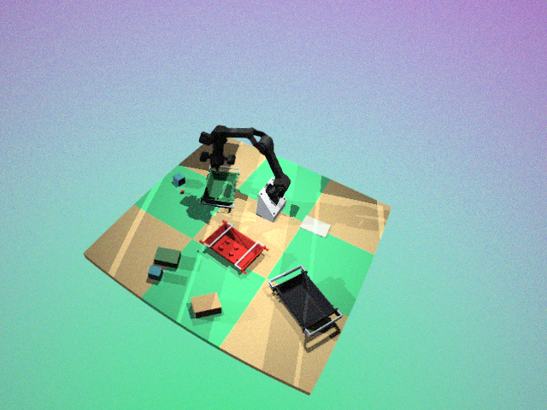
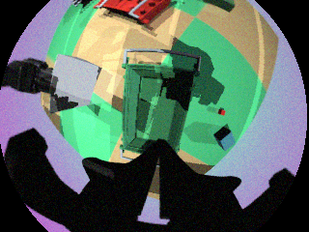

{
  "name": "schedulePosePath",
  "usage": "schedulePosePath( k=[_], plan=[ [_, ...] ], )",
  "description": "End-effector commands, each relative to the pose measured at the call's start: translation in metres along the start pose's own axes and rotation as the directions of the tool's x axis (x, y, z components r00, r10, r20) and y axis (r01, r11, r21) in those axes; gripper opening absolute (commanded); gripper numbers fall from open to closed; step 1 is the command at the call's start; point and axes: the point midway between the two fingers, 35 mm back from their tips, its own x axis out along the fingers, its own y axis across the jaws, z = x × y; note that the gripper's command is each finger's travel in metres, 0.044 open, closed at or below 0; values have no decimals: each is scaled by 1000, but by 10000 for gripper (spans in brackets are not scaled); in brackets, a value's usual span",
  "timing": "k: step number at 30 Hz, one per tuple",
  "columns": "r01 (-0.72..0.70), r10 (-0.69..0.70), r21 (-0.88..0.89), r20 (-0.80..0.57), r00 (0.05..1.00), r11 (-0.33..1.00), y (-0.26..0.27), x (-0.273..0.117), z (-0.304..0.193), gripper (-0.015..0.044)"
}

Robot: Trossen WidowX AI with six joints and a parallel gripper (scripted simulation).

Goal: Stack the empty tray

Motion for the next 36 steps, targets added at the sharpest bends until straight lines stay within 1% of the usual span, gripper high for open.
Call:
schedulePosePath(
  k=[1,7,9,12,17,18,26,36],
  plan=[
    [-1,1,1,1,1000,1000,0,1,0,0],
    [-1,1,1,1,1000,1000,0,1,0,157],
    [0,0,1,1,1000,1000,-1,-5,0,210],
    [0,0,1,0,1000,1000,-2,-24,0,289],
    [0,0,1,0,1000,1000,1,-69,0,420],
    [-8,8,5,6,1000,1000,0,-41,1,440],
    [-2,2,4,-6,1000,1000,33,4,-6,440],
    [-1,1,0,-8,1000,1000,101,68,-2,440]
  ],
)
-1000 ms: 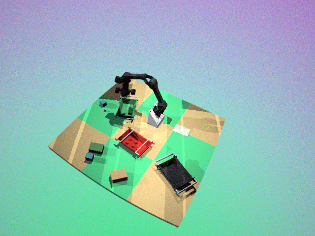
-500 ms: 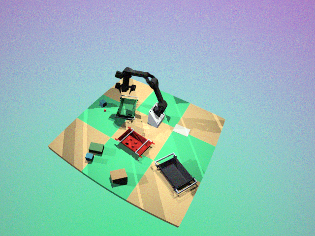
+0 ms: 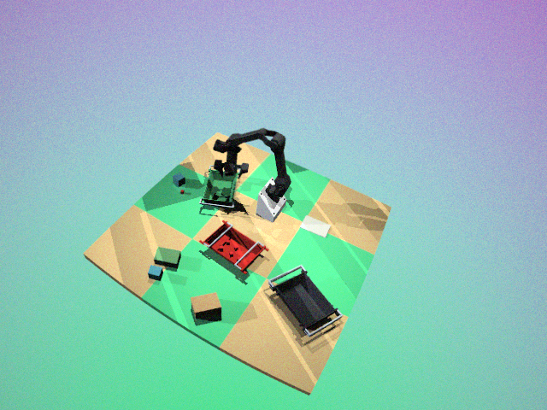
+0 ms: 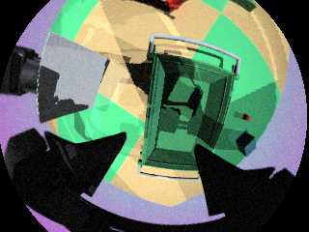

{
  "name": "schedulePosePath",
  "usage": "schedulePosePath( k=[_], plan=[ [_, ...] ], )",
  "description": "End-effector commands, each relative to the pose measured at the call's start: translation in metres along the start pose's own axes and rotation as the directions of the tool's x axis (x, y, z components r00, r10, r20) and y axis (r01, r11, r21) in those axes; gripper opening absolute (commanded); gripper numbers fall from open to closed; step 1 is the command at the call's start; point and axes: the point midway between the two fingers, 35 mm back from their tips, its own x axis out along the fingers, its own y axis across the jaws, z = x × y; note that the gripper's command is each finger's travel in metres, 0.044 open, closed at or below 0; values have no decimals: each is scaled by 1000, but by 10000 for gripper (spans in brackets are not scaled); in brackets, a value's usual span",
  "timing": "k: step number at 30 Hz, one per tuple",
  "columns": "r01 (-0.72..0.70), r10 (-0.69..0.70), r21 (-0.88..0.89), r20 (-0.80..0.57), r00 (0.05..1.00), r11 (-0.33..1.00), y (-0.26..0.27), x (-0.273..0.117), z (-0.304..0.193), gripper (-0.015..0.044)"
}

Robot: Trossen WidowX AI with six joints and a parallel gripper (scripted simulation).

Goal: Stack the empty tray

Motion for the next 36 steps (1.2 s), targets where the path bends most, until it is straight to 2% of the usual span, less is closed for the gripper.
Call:
schedulePosePath(
  k=[1,8,25,34,36],
  plan=[
    [-3,3,-7,0,1000,1000,30,23,4,440],
    [-3,3,-7,1,1000,1000,30,32,3,440],
    [-4,4,-7,1,1000,1000,31,107,4,440],
    [-4,4,-7,2,1000,1000,32,110,4,440],
    [-4,4,-7,2,1000,1000,32,110,4,411]
  ],
)
